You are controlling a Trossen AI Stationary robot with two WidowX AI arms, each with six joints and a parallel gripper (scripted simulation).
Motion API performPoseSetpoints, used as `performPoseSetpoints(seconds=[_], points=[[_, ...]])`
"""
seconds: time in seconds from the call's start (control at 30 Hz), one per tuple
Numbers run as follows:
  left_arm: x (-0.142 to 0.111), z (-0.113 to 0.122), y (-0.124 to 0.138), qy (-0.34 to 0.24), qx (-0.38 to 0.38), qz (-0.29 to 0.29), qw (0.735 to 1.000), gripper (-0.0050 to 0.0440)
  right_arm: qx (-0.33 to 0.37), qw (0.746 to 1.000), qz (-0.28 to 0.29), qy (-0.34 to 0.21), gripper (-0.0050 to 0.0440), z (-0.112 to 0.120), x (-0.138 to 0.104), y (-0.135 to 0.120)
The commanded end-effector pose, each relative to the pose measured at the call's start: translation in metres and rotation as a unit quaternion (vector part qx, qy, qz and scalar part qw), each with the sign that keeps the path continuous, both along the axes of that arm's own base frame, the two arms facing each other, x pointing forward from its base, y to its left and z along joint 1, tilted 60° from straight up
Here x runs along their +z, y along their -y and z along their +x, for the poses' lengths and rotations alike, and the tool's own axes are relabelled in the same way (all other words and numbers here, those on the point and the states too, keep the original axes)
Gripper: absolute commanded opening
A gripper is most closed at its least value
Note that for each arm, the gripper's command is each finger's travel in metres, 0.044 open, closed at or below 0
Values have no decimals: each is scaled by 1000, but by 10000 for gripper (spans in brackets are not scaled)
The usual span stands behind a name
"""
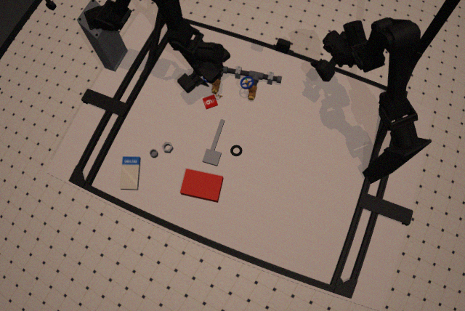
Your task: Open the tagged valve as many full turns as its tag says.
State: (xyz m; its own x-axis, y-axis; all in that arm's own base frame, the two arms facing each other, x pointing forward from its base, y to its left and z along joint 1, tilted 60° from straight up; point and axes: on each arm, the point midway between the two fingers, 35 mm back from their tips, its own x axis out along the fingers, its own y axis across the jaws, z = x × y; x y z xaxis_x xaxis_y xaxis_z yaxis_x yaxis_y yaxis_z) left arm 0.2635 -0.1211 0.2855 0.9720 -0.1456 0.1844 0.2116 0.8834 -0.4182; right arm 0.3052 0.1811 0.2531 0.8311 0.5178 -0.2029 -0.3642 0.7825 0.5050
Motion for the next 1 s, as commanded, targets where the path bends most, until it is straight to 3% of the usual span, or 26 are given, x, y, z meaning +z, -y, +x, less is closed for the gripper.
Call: performPoseSetpoints(seconds=[0.0, 0.27, 0.33, 0.4, 0.6, 0.83, 0.9, 0.97], points=[[0, 0, 0, 0, 0, 0, 1000, 400, 23, 994, -92, 58, 0, 0, 0, 0], [0, 0, 0, 0, 0, 0, 1000, 400, 60, 956, -245, 153, 0, 0, 0, 0], [0, 0, 0, 0, 0, 0, 1000, 400, 60, 956, -245, 153, 0, 0, 0, 0], [0, 0, 0, 0, 0, 0, 1000, 400, 75, 930, -306, 191, 0, 0, 0, 0], [0, 0, 0, 0, 0, 0, 1000, 400, 100, 869, -411, 257, 0, 0, 0, 0], [0, 0, 0, 0, 0, 0, 1000, 400, 128, 776, -524, 327, 0, 0, 0, 0], [0, 0, 0, 0, 0, 0, 1000, 400, 128, 776, -524, 327, 0, 0, 0, 0], [0, 0, 0, 0, 0, 0, 1000, 400, 140, 725, -572, 357, 0, 0, 0, 0]])
